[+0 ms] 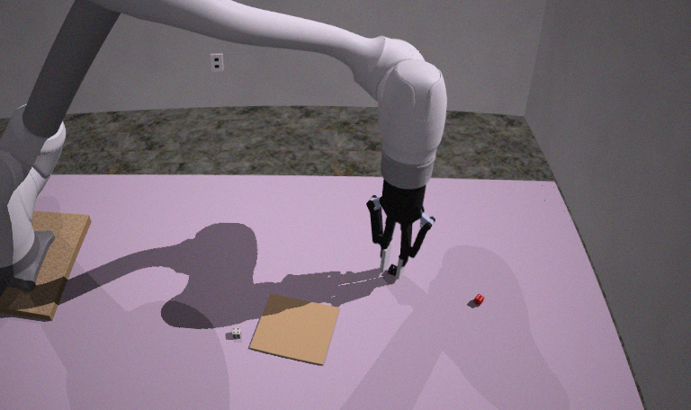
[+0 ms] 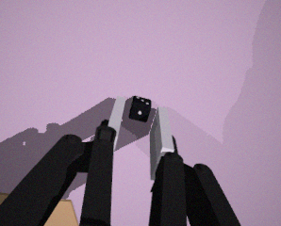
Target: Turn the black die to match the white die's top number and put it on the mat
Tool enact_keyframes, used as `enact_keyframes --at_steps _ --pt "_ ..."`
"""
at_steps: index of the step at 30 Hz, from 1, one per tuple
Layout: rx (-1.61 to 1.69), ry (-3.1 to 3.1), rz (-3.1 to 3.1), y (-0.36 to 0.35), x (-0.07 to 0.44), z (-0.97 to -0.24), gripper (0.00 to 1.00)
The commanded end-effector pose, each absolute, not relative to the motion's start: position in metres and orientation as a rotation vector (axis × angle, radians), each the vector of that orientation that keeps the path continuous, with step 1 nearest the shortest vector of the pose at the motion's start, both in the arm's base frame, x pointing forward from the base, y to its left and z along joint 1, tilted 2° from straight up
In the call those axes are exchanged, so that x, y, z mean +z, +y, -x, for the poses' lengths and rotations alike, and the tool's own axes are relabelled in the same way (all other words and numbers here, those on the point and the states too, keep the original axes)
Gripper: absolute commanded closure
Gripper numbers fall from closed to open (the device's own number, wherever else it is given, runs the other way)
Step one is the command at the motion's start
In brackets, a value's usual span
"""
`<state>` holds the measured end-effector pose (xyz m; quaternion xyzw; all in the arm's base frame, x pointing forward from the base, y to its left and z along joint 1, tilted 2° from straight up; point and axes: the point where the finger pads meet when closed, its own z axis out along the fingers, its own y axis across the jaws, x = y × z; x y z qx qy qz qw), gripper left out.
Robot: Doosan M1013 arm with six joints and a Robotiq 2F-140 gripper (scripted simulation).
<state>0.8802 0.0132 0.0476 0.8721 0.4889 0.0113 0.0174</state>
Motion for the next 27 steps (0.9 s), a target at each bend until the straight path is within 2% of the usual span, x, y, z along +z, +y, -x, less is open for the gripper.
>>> enact_keyframes --at_steps 1,27 --pt "0.036 1.519 -2.710 0.0133 0.0464 -0.8803 0.73" --pt "0.036 1.519 -2.710 0.0132 0.0423 -0.8804 0.73"
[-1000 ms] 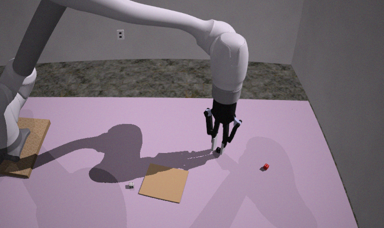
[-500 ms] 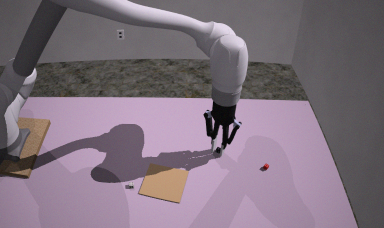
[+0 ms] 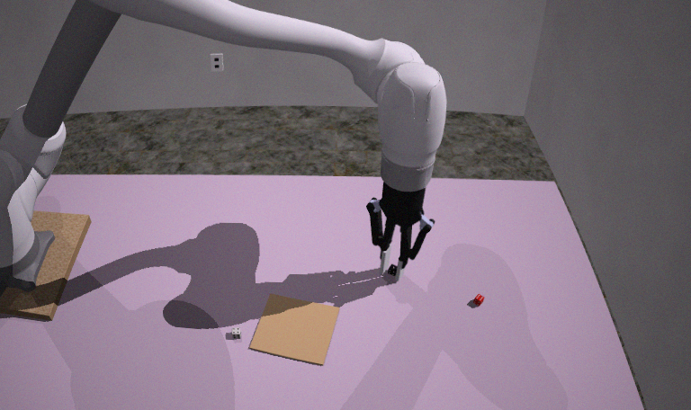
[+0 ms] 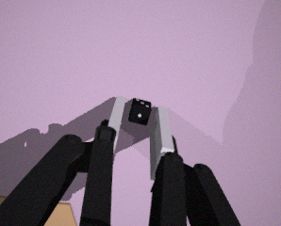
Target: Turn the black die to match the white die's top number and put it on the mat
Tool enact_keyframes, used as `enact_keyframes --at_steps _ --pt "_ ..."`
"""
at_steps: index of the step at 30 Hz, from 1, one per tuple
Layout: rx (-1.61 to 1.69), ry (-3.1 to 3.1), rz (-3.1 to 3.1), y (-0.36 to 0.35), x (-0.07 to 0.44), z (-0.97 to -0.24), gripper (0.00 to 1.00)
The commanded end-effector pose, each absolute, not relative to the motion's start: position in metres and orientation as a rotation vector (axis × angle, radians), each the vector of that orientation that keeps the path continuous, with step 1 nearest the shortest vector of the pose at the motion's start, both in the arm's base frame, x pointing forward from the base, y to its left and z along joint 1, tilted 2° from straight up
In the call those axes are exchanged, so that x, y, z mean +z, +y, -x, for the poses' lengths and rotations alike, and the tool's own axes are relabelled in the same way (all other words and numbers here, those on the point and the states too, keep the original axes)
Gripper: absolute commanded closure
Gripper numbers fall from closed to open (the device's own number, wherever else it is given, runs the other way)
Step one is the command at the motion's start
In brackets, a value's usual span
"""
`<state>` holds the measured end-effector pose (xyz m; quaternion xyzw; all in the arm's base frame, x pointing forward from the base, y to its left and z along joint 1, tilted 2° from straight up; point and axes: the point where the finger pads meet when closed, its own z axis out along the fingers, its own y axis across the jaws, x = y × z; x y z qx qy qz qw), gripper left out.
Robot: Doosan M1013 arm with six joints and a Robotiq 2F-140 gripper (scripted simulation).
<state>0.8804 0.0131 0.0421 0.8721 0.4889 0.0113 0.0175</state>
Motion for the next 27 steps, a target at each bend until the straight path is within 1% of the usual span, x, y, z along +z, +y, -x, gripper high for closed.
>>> enact_keyframes --at_steps 1,18,19,27 --pt "0.036 1.519 -2.710 0.0132 0.0423 -0.8804 0.73" --pt "0.036 1.519 -2.710 0.0132 0.0423 -0.8804 0.73" --pt "0.036 1.519 -2.710 0.0132 0.0423 -0.8804 0.84" --pt "0.036 1.519 -2.710 0.0132 0.0423 -0.8804 0.84"
